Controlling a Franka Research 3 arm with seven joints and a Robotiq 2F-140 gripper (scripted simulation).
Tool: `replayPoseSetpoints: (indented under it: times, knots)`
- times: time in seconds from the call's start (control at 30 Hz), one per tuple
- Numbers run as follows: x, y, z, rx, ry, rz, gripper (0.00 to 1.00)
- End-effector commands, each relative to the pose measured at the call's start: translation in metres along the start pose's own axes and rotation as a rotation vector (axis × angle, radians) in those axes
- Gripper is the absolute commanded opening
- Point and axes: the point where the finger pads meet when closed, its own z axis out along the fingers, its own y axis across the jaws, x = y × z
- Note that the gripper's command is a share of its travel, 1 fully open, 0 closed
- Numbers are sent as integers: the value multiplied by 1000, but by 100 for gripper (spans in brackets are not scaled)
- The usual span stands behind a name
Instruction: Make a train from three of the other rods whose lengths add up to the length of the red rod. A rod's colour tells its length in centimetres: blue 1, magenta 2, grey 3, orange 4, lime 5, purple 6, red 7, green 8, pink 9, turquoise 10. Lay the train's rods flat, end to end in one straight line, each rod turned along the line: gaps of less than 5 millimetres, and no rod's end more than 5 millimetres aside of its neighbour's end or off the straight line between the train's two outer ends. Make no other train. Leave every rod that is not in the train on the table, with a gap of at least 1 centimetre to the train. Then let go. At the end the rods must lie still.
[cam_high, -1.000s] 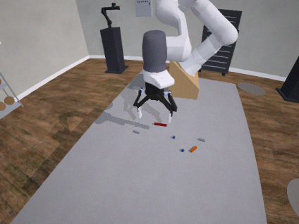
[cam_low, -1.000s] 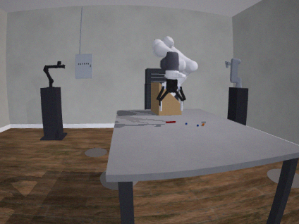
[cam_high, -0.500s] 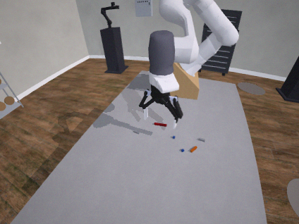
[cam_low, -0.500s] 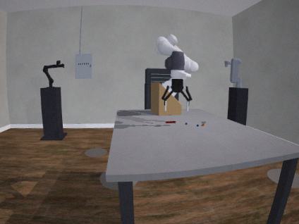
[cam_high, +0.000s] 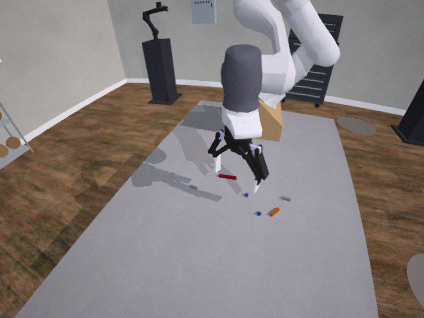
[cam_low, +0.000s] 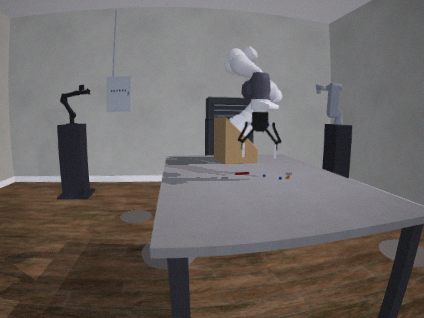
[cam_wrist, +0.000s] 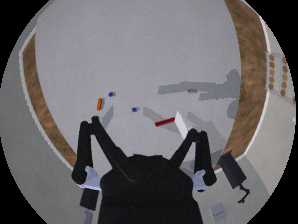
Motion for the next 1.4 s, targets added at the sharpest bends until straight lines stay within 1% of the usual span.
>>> replayPoseSetpoints:
  times: [0.0,0.4,0.47,0.5,0.9,1.07,1.1,1.37]
  knots:
    - [5,-15,-2,3,16,167,100]
    - [7,-53,0,9,14,346,100]
    - [7,-53,0,9,14,346,100]
    - [8,-62,0,10,13,386,100]
    - [6,-104,3,16,7,572,100]
    - [6,-106,4,16,7,581,100]
    - [6,-106,4,16,7,581,15]
    - [6,-106,4,16,7,581,15]
